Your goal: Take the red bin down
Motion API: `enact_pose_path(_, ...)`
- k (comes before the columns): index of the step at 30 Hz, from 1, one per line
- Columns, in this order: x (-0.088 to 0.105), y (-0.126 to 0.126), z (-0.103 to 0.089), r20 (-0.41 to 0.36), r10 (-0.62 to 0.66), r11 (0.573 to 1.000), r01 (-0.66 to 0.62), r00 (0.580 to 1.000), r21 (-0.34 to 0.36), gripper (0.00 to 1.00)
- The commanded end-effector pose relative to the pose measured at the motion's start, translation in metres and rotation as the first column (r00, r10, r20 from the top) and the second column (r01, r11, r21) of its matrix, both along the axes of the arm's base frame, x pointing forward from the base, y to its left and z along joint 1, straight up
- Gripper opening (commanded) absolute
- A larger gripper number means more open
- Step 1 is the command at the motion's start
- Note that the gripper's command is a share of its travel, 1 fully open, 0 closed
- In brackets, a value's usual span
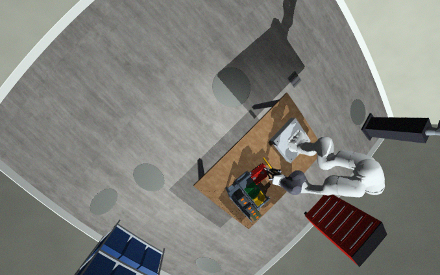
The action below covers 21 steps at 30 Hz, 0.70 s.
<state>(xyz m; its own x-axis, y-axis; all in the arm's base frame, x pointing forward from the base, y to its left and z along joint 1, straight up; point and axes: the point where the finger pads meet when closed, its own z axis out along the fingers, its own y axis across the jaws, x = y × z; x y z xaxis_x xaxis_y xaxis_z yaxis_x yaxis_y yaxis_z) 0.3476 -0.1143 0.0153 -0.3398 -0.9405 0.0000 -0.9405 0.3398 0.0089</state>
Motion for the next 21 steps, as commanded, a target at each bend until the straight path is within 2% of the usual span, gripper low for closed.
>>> enact_pose_path(1,-0.0013,0.0013,0.0005,0.004,0.022,1.0,-0.022,1.0,0.002,0.0)
enact_pose_path(10,-0.0013,0.0013,0.0005,0.004,0.022,1.0,-0.022,1.0,0.002,0.0)
enact_pose_path(15,-0.0106,0.0044,0.001,0.004,0.022,1.0,-0.022,1.0,0.002,0.0)
enact_pose_path(21,-0.0106,0.0044,0.001,0.004,0.022,1.0,-0.022,1.0,0.002,0.0)
